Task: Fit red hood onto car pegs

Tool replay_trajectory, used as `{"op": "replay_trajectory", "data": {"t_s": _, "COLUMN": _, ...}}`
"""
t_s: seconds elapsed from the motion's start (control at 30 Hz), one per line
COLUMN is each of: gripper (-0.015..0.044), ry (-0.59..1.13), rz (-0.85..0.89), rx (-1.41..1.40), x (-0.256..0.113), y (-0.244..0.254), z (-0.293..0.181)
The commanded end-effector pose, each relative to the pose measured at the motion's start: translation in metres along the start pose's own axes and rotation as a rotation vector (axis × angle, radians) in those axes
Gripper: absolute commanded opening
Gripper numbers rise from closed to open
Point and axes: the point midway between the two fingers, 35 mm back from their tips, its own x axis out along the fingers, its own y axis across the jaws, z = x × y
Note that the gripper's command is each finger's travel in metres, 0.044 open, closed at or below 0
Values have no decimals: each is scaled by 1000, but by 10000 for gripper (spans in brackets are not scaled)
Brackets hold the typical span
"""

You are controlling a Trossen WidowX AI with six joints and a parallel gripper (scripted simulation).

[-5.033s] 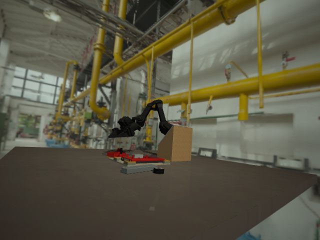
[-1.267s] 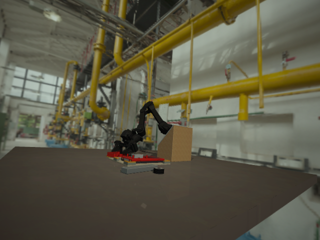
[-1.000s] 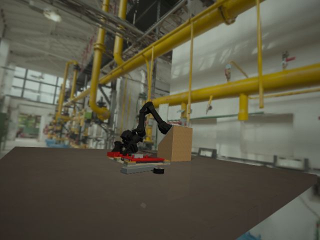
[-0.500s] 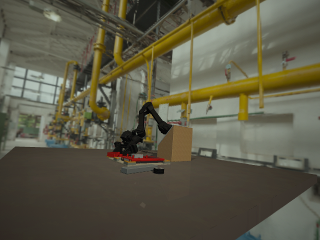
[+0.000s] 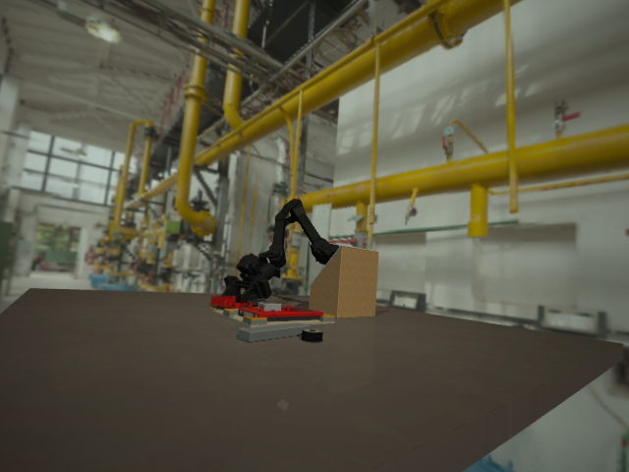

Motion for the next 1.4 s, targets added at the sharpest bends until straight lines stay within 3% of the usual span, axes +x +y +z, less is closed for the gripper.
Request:
{"op": "replay_trajectory", "data": {"t_s": 0.0, "gripper": 6, "ry": -4, "rz": -5, "rx": -1, "x": -6, "y": -2, "z": 13}}
{"op": "replay_trajectory", "data": {"t_s": 0.83, "gripper": 0, "ry": -6, "rz": -6, "rx": 12, "x": -33, "y": 0, "z": 55}}
{"op": "replay_trajectory", "data": {"t_s": 1.37, "gripper": 0, "ry": -8, "rz": -5, "rx": 381, "x": -32, "y": -1, "z": 54}}
